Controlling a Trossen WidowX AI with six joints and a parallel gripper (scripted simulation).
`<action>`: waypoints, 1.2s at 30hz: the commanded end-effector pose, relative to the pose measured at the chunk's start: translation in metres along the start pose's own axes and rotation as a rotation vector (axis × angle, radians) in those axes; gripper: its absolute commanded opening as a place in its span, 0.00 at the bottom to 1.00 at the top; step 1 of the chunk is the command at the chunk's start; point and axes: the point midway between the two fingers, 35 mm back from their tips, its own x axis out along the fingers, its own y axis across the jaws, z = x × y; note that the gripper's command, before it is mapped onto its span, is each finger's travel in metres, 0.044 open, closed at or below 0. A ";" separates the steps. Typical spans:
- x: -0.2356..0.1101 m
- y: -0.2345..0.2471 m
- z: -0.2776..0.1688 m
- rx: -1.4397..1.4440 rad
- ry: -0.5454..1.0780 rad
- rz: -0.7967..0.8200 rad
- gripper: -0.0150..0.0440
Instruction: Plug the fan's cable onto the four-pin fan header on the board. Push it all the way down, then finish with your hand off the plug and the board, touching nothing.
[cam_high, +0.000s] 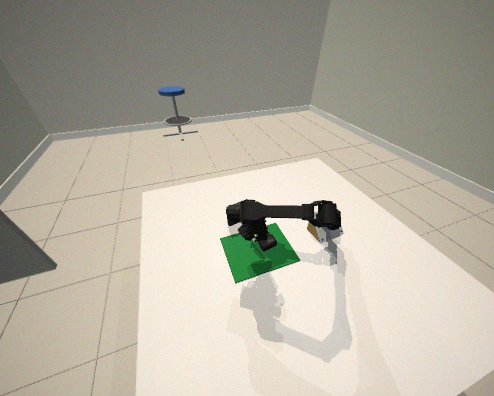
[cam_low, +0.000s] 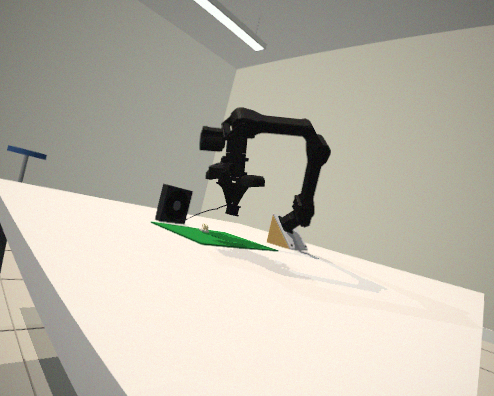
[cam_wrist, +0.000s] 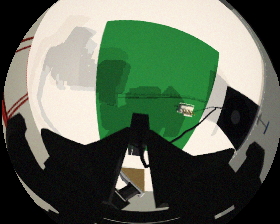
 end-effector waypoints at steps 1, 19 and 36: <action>-0.008 0.000 -0.003 -0.006 -0.001 -0.003 0.25; -0.006 -0.001 -0.012 0.524 -0.149 0.041 0.25; 0.000 -0.001 -0.019 0.791 -0.219 0.065 0.25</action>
